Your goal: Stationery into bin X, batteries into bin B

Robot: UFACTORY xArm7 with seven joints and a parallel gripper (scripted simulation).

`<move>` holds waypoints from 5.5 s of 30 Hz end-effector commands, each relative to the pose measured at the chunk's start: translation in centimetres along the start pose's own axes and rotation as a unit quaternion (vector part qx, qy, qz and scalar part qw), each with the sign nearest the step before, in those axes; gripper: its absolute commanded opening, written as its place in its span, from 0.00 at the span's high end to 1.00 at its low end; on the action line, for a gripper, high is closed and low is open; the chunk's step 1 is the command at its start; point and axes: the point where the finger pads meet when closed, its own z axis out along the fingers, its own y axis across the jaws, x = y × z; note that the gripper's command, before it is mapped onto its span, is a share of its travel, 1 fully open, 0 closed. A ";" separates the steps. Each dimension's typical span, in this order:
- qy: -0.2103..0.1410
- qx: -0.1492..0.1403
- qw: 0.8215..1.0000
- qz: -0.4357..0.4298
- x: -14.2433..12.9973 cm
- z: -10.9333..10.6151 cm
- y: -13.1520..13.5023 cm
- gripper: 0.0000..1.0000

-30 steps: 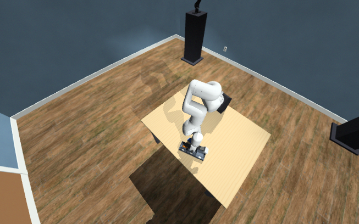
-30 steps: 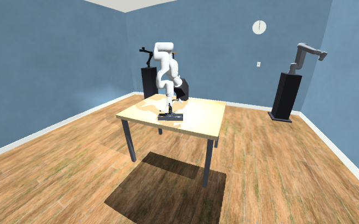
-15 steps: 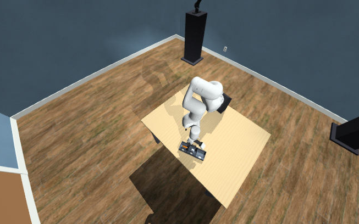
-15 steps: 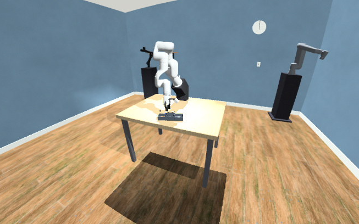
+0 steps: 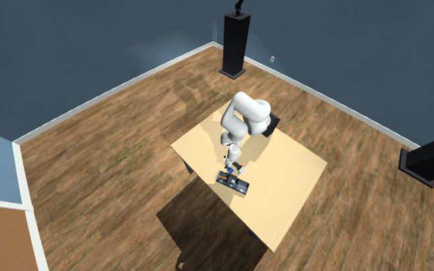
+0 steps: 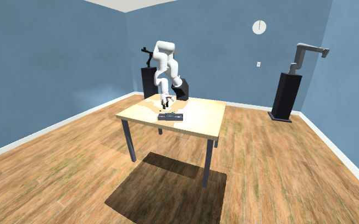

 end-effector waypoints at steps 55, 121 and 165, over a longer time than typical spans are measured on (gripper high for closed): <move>0.001 -0.002 1.000 0.000 0.9 2.3 0.6 0.44; 0.001 -0.002 1.000 0.001 0.9 7.0 0.6 1.00; 0.001 -0.002 1.000 0.000 0.9 1.0 0.6 1.00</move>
